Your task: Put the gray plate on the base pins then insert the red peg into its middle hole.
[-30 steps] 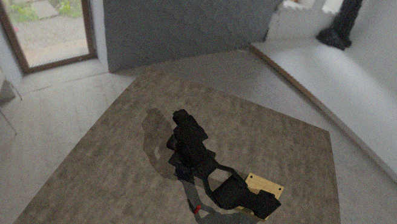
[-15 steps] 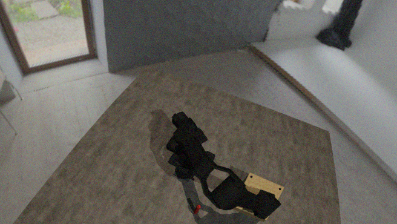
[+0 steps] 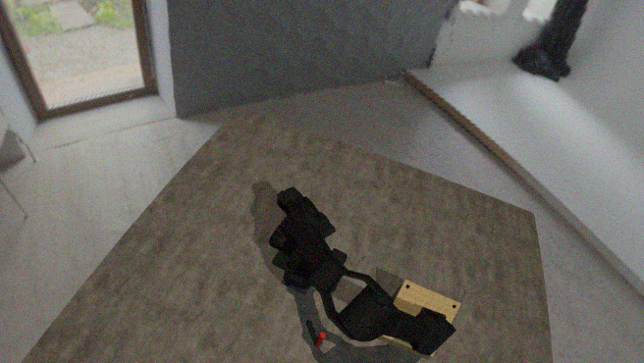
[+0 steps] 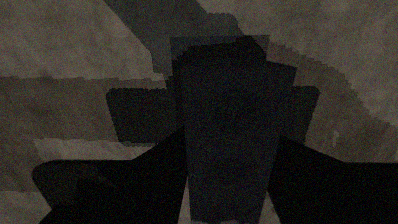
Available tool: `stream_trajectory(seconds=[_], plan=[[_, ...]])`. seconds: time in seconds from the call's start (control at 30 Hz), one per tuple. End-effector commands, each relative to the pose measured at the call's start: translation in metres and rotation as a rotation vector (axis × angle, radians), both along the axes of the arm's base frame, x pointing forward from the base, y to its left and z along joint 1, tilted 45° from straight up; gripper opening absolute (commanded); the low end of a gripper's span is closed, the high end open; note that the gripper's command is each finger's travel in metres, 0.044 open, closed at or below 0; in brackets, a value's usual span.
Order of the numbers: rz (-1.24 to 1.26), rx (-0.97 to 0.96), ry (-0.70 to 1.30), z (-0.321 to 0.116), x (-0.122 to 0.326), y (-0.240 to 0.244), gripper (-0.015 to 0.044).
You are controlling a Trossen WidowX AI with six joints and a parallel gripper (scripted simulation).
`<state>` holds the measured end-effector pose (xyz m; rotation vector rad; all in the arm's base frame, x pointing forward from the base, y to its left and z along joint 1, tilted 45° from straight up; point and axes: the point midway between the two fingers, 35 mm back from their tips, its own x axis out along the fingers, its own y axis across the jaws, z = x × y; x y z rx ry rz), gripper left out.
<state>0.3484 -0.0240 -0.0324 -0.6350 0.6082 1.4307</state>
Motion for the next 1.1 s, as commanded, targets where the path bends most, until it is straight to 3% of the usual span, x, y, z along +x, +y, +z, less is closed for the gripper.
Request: stream_trajectory(seconds=[0.0,0.3,0.87,1.07], plan=[[0.0,0.005,0.005,-0.0051,-0.001,0.0061,0.0],[0.001,0.001,0.001,-0.0027,-0.0002,0.003,0.0],[0.001,0.001,0.001,-0.0027,-0.0002,0.003,0.044],[-0.001,0.0,0.002,-0.0017,0.0001,0.0018,0.044]])
